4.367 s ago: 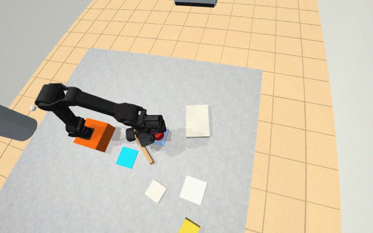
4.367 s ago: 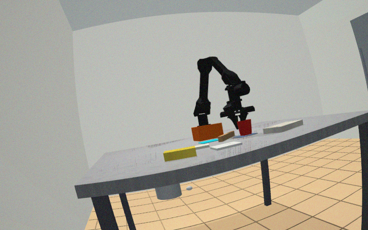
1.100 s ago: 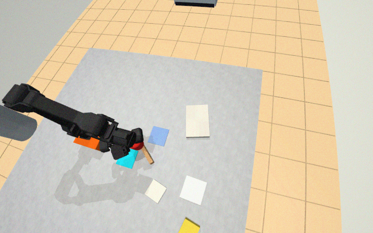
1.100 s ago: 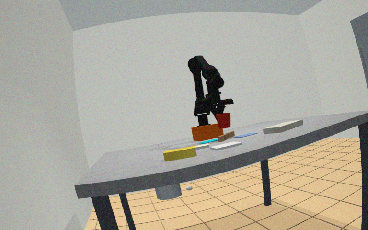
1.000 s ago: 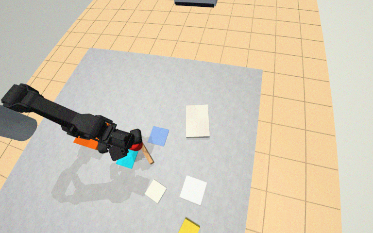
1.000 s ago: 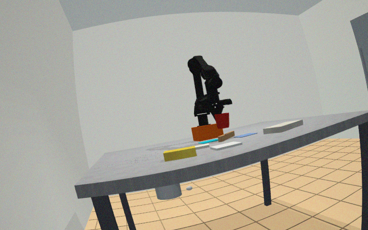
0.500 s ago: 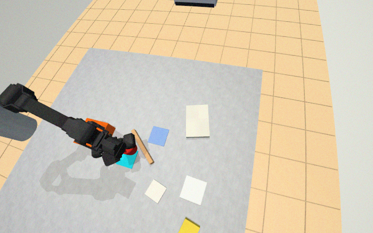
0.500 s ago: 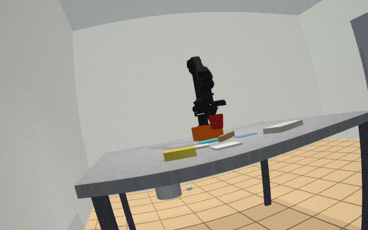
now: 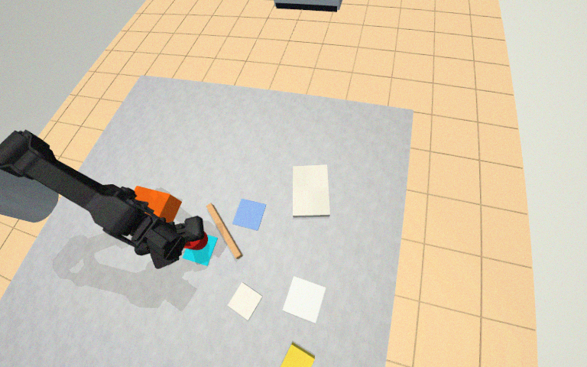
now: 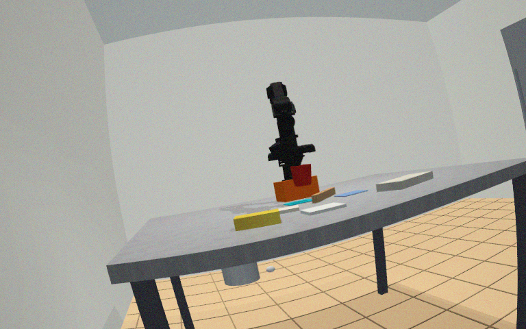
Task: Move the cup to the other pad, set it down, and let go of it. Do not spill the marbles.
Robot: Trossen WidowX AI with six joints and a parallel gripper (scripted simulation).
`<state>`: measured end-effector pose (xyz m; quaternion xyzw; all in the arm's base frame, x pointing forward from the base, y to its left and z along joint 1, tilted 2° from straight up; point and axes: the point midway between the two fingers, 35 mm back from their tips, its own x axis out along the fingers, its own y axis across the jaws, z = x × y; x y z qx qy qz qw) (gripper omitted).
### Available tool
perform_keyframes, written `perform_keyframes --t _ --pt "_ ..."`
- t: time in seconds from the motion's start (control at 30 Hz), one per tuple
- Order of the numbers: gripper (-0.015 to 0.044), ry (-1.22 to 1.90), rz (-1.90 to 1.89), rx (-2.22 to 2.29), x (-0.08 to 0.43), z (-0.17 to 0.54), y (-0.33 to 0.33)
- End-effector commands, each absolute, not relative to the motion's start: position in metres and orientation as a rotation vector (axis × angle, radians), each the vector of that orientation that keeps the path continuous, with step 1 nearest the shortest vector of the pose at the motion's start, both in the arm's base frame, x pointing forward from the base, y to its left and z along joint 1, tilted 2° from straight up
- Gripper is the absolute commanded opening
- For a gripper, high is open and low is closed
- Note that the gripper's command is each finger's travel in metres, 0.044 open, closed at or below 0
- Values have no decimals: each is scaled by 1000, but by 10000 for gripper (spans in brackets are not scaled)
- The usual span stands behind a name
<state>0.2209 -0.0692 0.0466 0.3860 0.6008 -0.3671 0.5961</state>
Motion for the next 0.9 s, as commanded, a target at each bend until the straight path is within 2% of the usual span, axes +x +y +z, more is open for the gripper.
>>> perform_keyframes --t 0.0,0.87 --pt "0 1399 -855 891 214 46 -74" --pt "0 1399 -856 890 200 25 -87"
